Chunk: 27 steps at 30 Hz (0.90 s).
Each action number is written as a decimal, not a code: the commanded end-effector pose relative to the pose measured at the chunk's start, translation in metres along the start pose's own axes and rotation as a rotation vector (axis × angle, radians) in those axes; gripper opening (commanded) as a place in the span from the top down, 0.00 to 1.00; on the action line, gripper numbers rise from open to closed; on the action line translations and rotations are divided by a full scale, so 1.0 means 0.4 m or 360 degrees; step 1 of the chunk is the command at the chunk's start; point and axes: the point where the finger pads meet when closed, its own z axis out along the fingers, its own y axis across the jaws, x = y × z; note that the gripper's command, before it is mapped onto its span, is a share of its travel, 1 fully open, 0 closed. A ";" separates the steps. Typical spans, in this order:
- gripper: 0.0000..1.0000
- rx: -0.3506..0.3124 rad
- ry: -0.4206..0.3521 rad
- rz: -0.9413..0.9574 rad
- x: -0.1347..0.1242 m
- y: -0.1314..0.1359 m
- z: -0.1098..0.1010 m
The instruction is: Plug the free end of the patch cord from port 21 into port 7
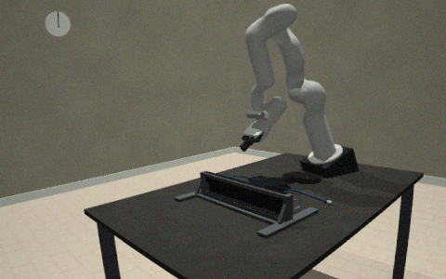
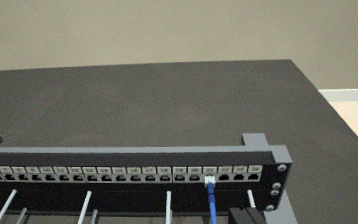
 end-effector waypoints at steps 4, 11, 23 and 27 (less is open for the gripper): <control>1.00 0.0002 0.0001 0.0000 0.003 0.001 -0.032; 1.00 -0.0004 -0.0004 -0.0012 0.003 0.003 -0.030; 1.00 -0.0133 -0.0155 -0.0348 -0.014 0.018 0.050; 1.00 -0.0166 -0.0218 -0.0461 -0.021 0.015 0.076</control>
